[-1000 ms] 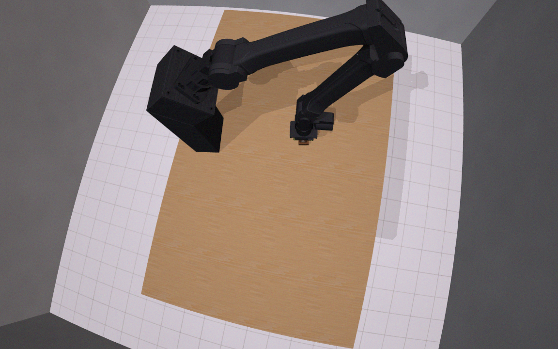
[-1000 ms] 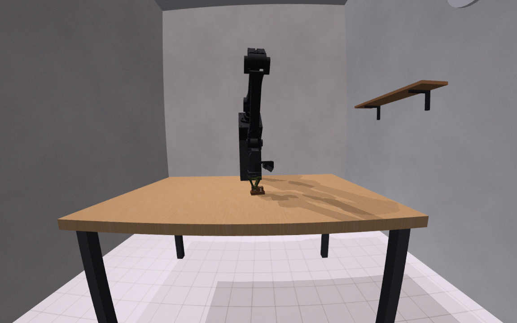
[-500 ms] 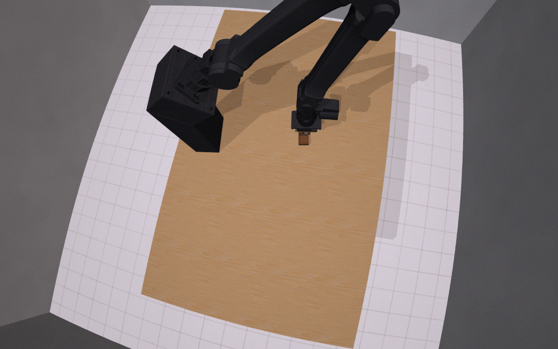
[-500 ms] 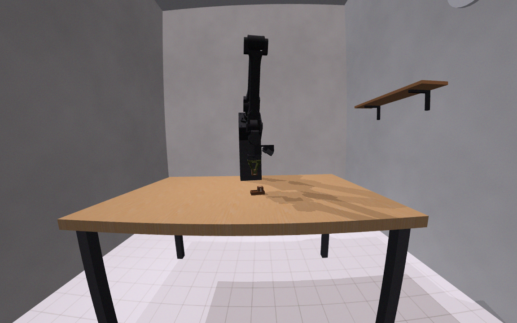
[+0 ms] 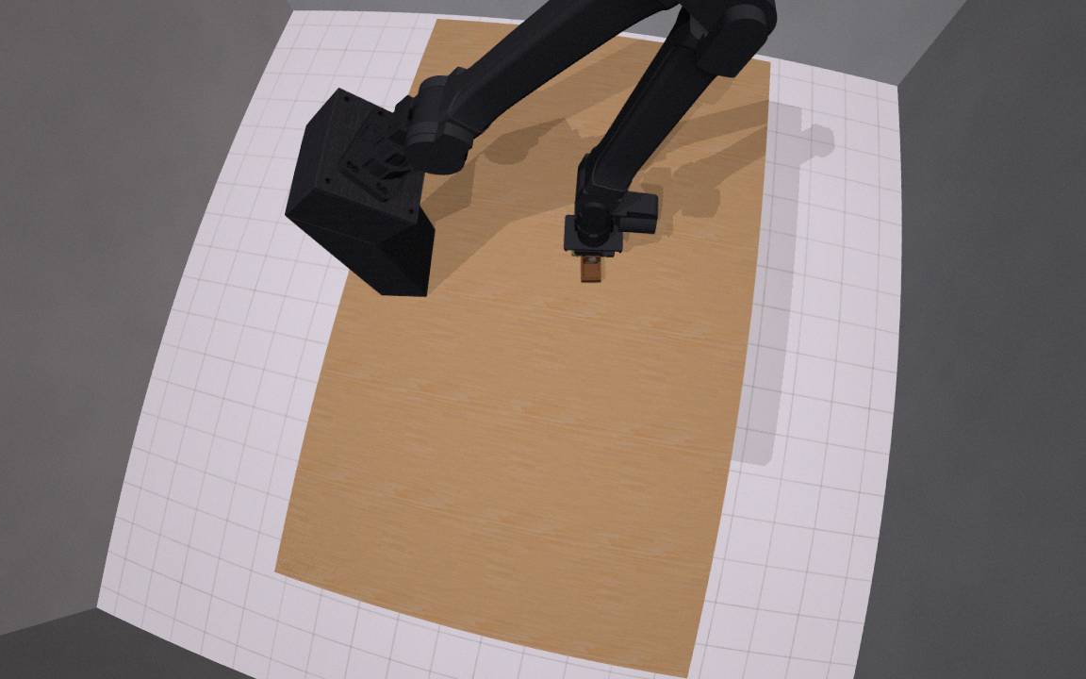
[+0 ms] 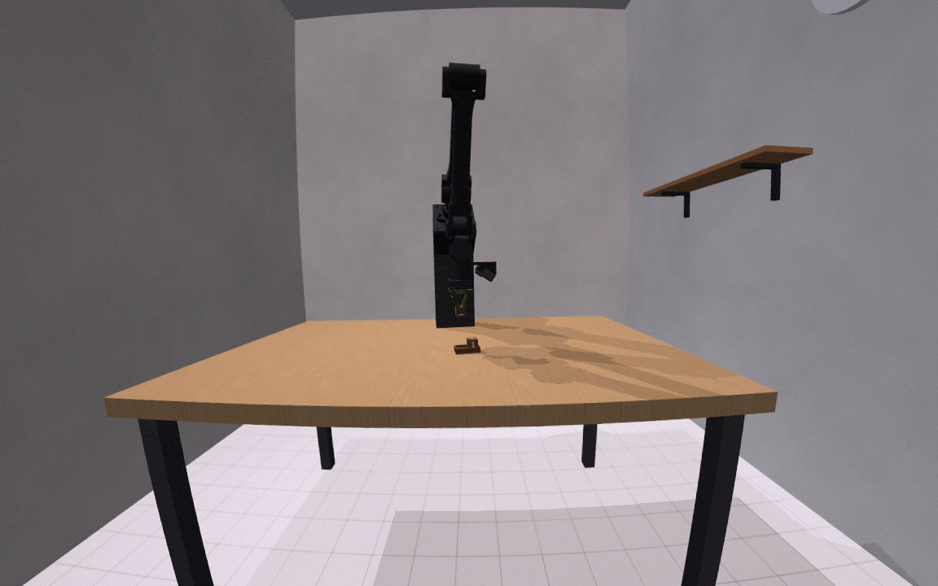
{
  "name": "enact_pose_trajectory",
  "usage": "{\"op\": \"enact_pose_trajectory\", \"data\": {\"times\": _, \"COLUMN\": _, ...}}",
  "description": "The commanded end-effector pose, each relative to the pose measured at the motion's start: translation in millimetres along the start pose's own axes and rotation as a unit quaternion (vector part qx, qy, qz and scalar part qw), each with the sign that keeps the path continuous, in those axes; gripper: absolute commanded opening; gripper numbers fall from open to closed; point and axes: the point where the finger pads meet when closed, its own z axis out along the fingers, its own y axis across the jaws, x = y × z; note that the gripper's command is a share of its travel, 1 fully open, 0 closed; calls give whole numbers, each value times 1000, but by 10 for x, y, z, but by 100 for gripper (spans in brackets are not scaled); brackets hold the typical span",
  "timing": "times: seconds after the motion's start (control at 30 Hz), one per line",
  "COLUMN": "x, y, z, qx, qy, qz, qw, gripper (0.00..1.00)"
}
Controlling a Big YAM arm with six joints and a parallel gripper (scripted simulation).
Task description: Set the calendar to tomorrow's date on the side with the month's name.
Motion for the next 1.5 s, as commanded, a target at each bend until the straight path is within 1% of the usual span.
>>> {"op": "enact_pose_trajectory", "data": {"times": 0.0, "x": 60, "y": 70, "z": 15, "qx": -9, "qy": 2, "qz": 33, "qw": 999, "gripper": 26}}
{"op": "enact_pose_trajectory", "data": {"times": 0.07, "x": 113, "y": 46, "z": 36, "qx": -9, "qy": 2, "qz": 77, "qw": 997, "gripper": 26}}
{"op": "enact_pose_trajectory", "data": {"times": 0.13, "x": 178, "y": 41, "z": 47, "qx": -9, "qy": 3, "qz": 131, "qw": 991, "gripper": 26}}
{"op": "enact_pose_trajectory", "data": {"times": 0.17, "x": 191, "y": 40, "z": 49, "qx": -9, "qy": 3, "qz": 142, "qw": 990, "gripper": 26}}
{"op": "enact_pose_trajectory", "data": {"times": 0.23, "x": 241, "y": -40, "z": 17, "qx": 1, "qy": 2, "qz": 180, "qw": 984, "gripper": 26}}
{"op": "enact_pose_trajectory", "data": {"times": 0.3, "x": 288, "y": -25, "z": 32, "qx": -1, "qy": 3, "qz": 218, "qw": 976, "gripper": 26}}
{"op": "enact_pose_trajectory", "data": {"times": 0.33, "x": 293, "y": -23, "z": 34, "qx": -1, "qy": 3, "qz": 222, "qw": 975, "gripper": 26}}
{"op": "enact_pose_trajectory", "data": {"times": 0.4, "x": 345, "y": 42, "z": 69, "qx": -10, "qy": 4, "qz": 268, "qw": 963, "gripper": 26}}
{"op": "enact_pose_trajectory", "data": {"times": 0.5, "x": 346, "y": 43, "z": 70, "qx": -10, "qy": 4, "qz": 268, "qw": 963, "gripper": 26}}
{"op": "enact_pose_trajectory", "data": {"times": 0.53, "x": 401, "y": 36, "z": 32, "qx": -4, "qy": 4, "qz": 315, "qw": 949, "gripper": 26}}
{"op": "enact_pose_trajectory", "data": {"times": 0.63, "x": 469, "y": 30, "z": 83, "qx": -7, "qy": 5, "qz": 362, "qw": 932, "gripper": 26}}
{"op": "enact_pose_trajectory", "data": {"times": 0.73, "x": 530, "y": 43, "z": 88, "qx": -9, "qy": 6, "qz": 410, "qw": 912, "gripper": 26}}
{"op": "enact_pose_trajectory", "data": {"times": 0.8, "x": 580, "y": 20, "z": 82, "qx": -6, "qy": 5, "qz": 443, "qw": 896, "gripper": 26}}
{"op": "enact_pose_trajectory", "data": {"times": 0.83, "x": 596, "y": 13, "z": 80, "qx": -4, "qy": 5, "qz": 454, "qw": 891, "gripper": 26}}
{"op": "enact_pose_trajectory", "data": {"times": 0.9, "x": 651, "y": -25, "z": 66, "qx": 1, "qy": 3, "qz": 490, "qw": 872, "gripper": 26}}
{"op": "enact_pose_trajectory", "data": {"times": 0.93, "x": 662, "y": -33, "z": 63, "qx": 2, "qy": 3, "qz": 497, "qw": 868, "gripper": 26}}
{"op": "enact_pose_trajectory", "data": {"times": 0.97, "x": 689, "y": 9, "z": 82, "qx": -3, "qy": 5, "qz": 519, "qw": 855, "gripper": 26}}
{"op": "enact_pose_trajectory", "data": {"times": 1.0, "x": 707, "y": 36, "z": 94, "qx": -6, "qy": 6, "qz": 533, "qw": 846, "gripper": 26}}
{"op": "enact_pose_trajectory", "data": {"times": 1.07, "x": 707, "y": 36, "z": 94, "qx": -6, "qy": 6, "qz": 533, "qw": 846, "gripper": 26}}
{"op": "enact_pose_trajectory", "data": {"times": 1.1, "x": 713, "y": 45, "z": 98, "qx": -7, "qy": 7, "qz": 538, "qw": 843, "gripper": 26}}
{"op": "enact_pose_trajectory", "data": {"times": 1.13, "x": 758, "y": 69, "z": 70, "qx": -6, "qy": 6, "qz": 574, "qw": 819, "gripper": 26}}
{"op": "enact_pose_trajectory", "data": {"times": 1.2, "x": 812, "y": 54, "z": 97, "qx": -6, "qy": 7, "qz": 603, "qw": 798, "gripper": 26}}
{"op": "enact_pose_trajectory", "data": {"times": 1.23, "x": 818, "y": 53, "z": 100, "qx": -6, "qy": 7, "qz": 606, "qw": 795, "gripper": 26}}
{"op": "enact_pose_trajectory", "data": {"times": 1.27, "x": 863, "y": 1, "z": 82, "qx": 2, "qy": 3, "qz": 628, "qw": 778, "gripper": 26}}
{"op": "enact_pose_trajectory", "data": {"times": 1.3, "x": 871, "y": -8, "z": 79, "qx": 3, "qy": 3, "qz": 632, "qw": 775, "gripper": 26}}
{"op": "enact_pose_trajectory", "data": {"times": 1.33, "x": 908, "y": -20, "z": 69, "qx": 5, "qy": 2, "qz": 653, "qw": 757, "gripper": 26}}
{"op": "enact_pose_trajectory", "data": {"times": 1.37, "x": 910, "y": -21, "z": 68, "qx": 5, "qy": 2, "qz": 655, "qw": 756, "gripper": 26}}
{"op": "enact_pose_trajectory", "data": {"times": 1.4, "x": 936, "y": 33, "z": 92, "qx": 0, "qy": 5, "qz": 674, "qw": 739, "gripper": 26}}
{"op": "enact_pose_trajectory", "data": {"times": 1.43, "x": 958, "y": 57, "z": 100, "qx": -3, "qy": 6, "qz": 689, "qw": 725, "gripper": 26}}
{"op": "enact_pose_trajectory", "data": {"times": 1.47, "x": 968, "y": 86, "z": 95, "qx": -5, "qy": 8, "qz": 699, "qw": 715, "gripper": 26}}
